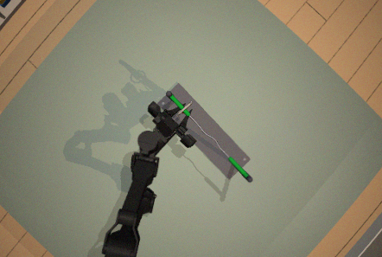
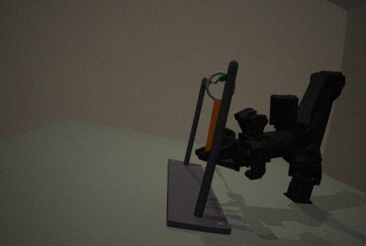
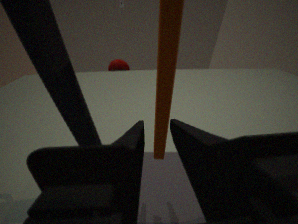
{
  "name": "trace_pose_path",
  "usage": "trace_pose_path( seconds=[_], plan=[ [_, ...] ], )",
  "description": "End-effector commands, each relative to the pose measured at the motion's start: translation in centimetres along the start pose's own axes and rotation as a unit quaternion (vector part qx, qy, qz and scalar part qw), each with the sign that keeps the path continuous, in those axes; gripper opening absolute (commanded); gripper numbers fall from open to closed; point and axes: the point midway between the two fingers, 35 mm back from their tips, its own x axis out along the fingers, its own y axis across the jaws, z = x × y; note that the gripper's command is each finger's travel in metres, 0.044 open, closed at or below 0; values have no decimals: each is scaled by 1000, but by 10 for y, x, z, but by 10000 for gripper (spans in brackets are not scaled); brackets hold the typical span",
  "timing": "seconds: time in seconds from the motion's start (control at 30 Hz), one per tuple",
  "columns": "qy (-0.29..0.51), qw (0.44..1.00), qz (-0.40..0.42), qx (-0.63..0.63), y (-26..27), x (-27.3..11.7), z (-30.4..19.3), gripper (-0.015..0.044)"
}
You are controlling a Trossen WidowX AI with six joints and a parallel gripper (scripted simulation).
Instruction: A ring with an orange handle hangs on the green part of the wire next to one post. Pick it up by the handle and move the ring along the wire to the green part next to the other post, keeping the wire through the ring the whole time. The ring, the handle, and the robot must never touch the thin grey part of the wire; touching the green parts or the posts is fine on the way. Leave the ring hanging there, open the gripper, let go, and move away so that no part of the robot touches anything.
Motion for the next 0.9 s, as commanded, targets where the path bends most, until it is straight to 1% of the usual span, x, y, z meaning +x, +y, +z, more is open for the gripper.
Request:
trace_pose_path(
  seconds=[0.0,0.6,0.87],
  plan=[
    [0,1000,-2,1,0,-5,1,160],
    [1,1000,-4,3,-1,-48,0,160],
    [1,1000,-4,4,-1,-49,0,160]
  ],
)
